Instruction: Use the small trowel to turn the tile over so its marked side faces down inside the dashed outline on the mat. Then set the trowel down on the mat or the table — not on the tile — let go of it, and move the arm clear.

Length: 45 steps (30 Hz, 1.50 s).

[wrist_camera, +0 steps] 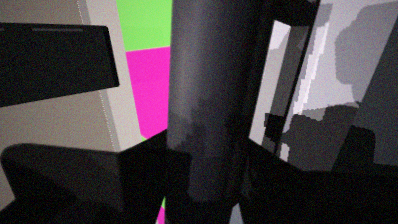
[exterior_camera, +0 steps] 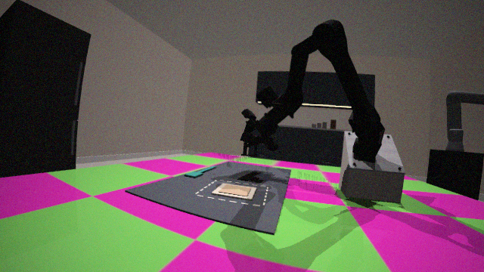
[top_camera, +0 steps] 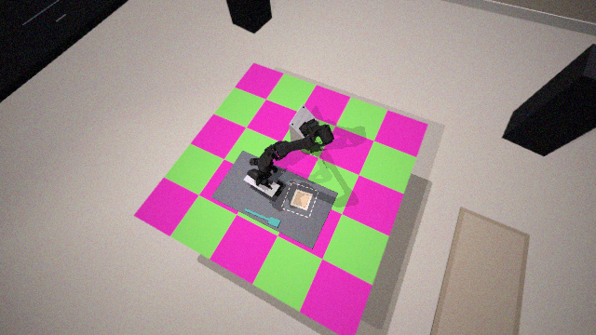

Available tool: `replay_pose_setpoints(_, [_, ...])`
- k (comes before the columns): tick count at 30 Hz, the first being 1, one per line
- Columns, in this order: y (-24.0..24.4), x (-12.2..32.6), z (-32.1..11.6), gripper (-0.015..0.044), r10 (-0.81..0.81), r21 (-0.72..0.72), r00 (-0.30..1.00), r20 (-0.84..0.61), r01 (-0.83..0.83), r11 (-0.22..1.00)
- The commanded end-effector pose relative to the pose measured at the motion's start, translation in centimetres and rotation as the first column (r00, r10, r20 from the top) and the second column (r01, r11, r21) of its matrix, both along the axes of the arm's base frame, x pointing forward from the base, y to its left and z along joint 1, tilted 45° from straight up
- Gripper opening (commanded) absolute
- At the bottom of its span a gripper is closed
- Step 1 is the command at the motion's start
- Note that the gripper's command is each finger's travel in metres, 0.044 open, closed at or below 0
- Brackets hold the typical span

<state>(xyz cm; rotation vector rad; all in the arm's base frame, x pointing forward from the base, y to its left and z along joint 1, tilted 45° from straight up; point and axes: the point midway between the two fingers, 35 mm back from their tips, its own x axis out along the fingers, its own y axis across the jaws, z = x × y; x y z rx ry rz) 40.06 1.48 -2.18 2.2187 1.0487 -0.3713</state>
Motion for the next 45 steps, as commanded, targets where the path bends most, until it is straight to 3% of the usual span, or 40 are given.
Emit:
replay_pose_setpoints(1, [-1.0,1.4,-1.2,0.0000,-0.088,0.003,0.990,-0.107,0.089,0.996])
replay_pose_setpoints(12, [-2.5,2.8,-5.0,0.0000,-0.292,-0.046,0.872,-0.392,0.299,0.953])
replay_pose_setpoints(25, [-4.4,3.0,-8.8,0.0000,-0.524,-0.234,0.585,-0.619,0.500,0.834])
replay_pose_setpoints(35, [-5.9,2.2,-10.9,0.0000,-0.687,-0.441,0.299,-0.662,0.585,0.680])
replay_pose_setpoints(45, [-7.6,1.0,-12.0,0.0000,-0.818,-0.653,0.020,-0.575,0.591,0.474])
